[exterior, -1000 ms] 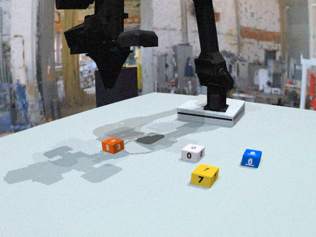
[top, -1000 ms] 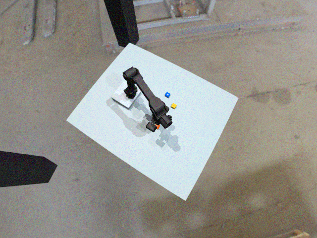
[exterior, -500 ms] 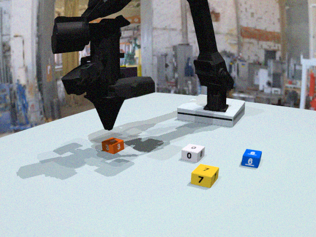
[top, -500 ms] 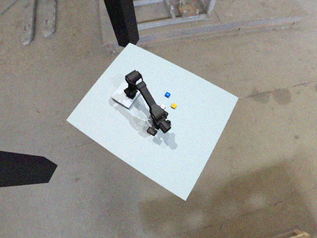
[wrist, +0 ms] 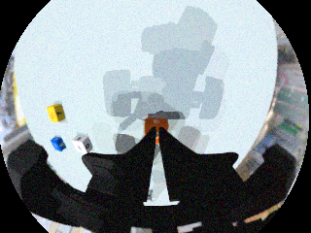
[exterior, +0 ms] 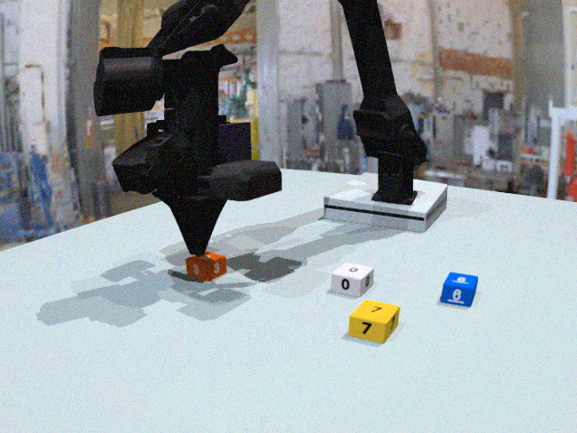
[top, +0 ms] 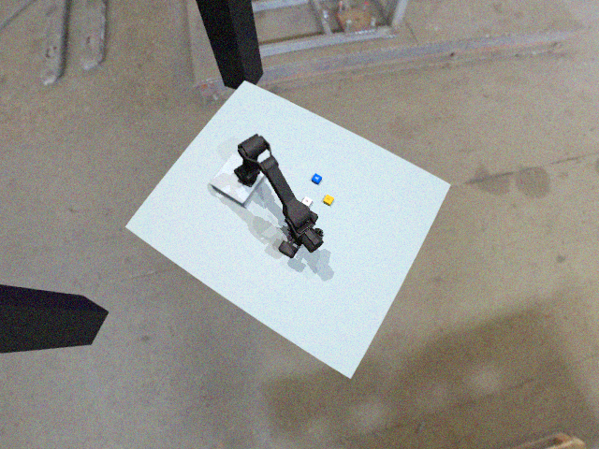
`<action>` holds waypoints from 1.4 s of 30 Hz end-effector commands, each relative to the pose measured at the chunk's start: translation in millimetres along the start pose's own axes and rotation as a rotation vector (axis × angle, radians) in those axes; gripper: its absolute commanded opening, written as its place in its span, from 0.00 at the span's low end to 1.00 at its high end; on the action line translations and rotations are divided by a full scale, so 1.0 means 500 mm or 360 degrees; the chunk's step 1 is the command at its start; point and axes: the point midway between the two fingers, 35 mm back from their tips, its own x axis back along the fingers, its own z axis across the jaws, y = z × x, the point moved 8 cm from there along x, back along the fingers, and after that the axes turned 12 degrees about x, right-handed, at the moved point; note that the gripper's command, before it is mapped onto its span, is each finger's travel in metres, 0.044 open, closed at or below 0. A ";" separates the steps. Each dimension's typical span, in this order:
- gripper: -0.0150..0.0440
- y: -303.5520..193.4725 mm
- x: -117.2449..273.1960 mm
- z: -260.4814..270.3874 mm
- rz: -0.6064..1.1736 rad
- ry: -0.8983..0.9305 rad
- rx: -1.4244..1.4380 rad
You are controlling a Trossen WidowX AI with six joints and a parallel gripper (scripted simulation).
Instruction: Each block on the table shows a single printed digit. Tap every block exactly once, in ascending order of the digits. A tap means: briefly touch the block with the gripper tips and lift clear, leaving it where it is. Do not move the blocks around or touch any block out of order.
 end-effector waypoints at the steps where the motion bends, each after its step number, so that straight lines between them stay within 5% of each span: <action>1: 0.29 -0.004 -0.021 0.003 0.0019 0.0017 -0.0006; 10: 0.29 -0.004 -0.023 0.003 0.0019 0.0017 -0.0006; 18: 0.29 -0.003 0.043 0.002 0.0019 0.0017 -0.0006; 24: 0.29 -0.001 0.194 0.000 0.0019 0.0016 -0.0005; 29: 0.29 0.001 0.200 0.005 0.0020 0.0017 -0.0006; 42: 0.29 0.048 0.202 0.364 0.0027 0.0042 -0.0008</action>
